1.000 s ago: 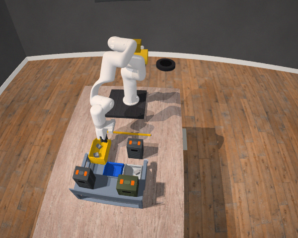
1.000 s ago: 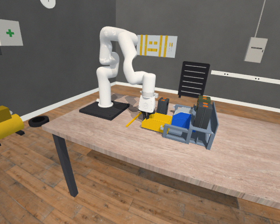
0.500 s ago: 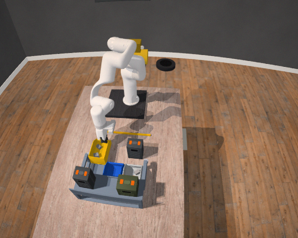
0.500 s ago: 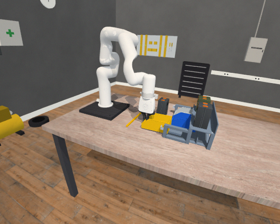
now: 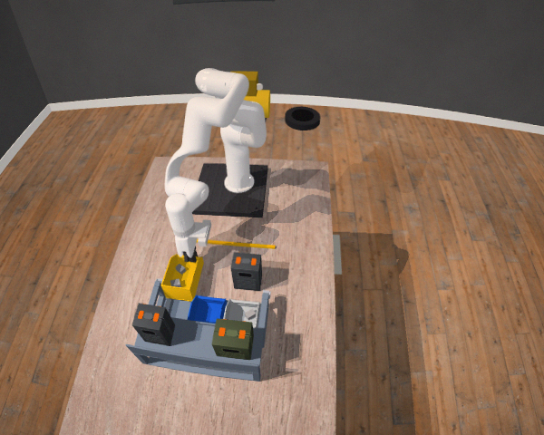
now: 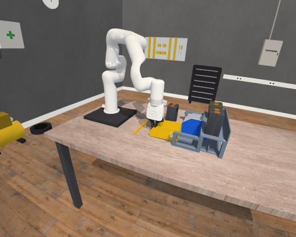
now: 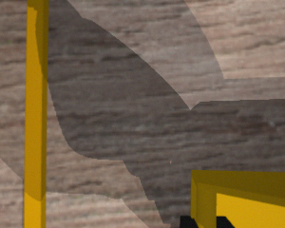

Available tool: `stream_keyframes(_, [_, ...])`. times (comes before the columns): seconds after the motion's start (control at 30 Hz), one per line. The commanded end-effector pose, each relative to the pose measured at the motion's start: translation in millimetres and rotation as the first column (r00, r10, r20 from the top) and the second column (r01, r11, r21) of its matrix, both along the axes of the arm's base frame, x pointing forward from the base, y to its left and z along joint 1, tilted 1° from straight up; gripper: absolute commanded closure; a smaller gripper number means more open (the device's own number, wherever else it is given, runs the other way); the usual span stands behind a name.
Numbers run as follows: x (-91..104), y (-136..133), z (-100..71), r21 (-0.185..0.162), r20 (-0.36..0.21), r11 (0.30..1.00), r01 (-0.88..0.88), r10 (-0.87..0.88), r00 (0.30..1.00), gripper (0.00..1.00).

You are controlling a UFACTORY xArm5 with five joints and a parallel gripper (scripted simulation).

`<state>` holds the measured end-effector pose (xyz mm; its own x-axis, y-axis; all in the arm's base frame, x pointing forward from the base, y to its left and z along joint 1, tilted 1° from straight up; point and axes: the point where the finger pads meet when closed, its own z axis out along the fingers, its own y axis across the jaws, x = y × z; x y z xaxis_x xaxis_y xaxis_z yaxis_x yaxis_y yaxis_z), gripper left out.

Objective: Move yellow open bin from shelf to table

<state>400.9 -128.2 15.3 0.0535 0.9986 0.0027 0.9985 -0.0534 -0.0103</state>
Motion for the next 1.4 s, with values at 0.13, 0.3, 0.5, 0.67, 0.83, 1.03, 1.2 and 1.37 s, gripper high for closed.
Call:
stream_keyframes(0.13, [1.4, -0.4, 1.1, -0.003, 0.003, 1.000, 0.000, 0.000, 1.000, 1.00])
stream_keyframes(0.3, [1.4, -0.4, 1.1, -0.003, 0.003, 1.000, 0.000, 0.000, 1.000, 1.00])
stream_keyframes(0.5, [1.4, -0.4, 1.1, -0.003, 0.003, 1.000, 0.000, 0.000, 1.000, 1.00])
stream_keyframes(0.67, [1.4, -0.4, 1.1, -0.001, 0.004, 1.000, 0.000, 0.000, 1.000, 0.00])
stream_keyframes(0.83, [1.4, -0.4, 1.1, -0.001, 0.004, 1.000, 0.000, 0.000, 1.000, 0.00])
stream_keyframes(1.03, [1.4, -0.4, 1.1, -0.001, 0.004, 1.000, 0.000, 0.000, 1.000, 0.00])
stream_keyframes(1.2, [1.4, -0.4, 1.1, -0.001, 0.004, 1.000, 0.000, 0.000, 1.000, 0.00])
stream_keyframes(1.37, [1.4, -0.4, 1.1, -0.001, 0.004, 1.000, 0.000, 0.000, 1.000, 0.00])
